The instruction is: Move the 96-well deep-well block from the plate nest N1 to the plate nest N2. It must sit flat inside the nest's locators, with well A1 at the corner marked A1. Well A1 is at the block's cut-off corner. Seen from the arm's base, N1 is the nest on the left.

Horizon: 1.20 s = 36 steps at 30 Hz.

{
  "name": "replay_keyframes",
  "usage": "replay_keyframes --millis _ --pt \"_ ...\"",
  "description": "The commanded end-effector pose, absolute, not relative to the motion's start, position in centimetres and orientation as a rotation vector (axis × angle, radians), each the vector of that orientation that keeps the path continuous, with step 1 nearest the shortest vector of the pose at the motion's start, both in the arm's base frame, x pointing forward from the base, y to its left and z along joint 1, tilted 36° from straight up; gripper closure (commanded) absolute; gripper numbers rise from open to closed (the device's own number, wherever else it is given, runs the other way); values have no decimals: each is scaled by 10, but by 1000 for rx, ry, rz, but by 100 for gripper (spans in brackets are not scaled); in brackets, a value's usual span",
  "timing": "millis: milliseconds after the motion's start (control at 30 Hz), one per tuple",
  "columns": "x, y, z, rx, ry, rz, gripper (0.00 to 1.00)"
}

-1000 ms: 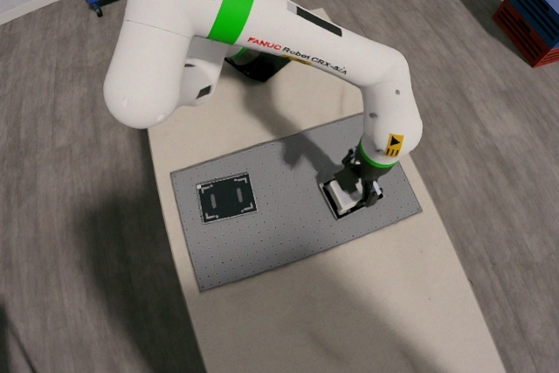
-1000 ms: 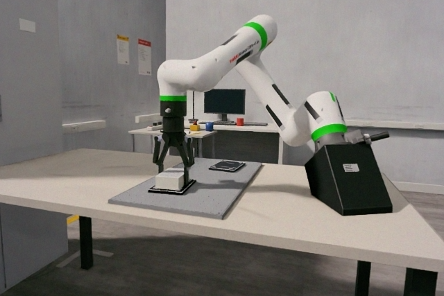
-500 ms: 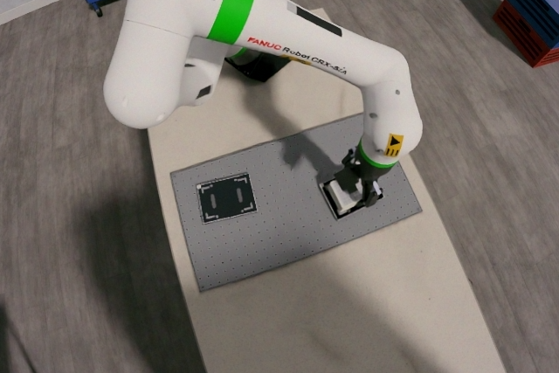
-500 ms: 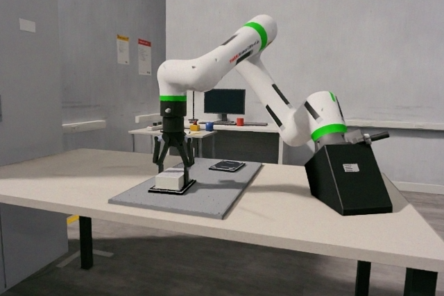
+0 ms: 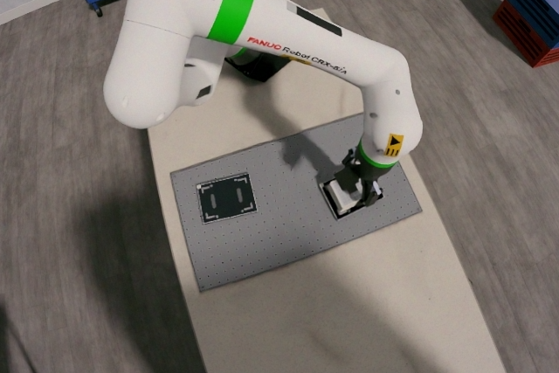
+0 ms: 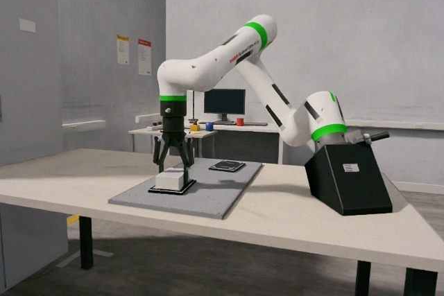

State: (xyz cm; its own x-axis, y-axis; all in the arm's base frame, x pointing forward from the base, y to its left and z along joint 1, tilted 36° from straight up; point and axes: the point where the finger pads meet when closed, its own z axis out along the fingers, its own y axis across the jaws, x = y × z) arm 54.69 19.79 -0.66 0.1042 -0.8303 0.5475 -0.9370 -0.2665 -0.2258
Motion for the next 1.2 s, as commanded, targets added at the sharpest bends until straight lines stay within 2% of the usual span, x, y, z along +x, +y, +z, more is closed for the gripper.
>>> replay_keyframes --millis 0,67,100,1167 --pt "547 199 -6 2196 -1781 889 40" --pt "547 199 -6 2196 -1781 889 40" --pt "547 199 -6 2196 -1782 889 90" --pt "537 214 20 2196 -1781 889 90"
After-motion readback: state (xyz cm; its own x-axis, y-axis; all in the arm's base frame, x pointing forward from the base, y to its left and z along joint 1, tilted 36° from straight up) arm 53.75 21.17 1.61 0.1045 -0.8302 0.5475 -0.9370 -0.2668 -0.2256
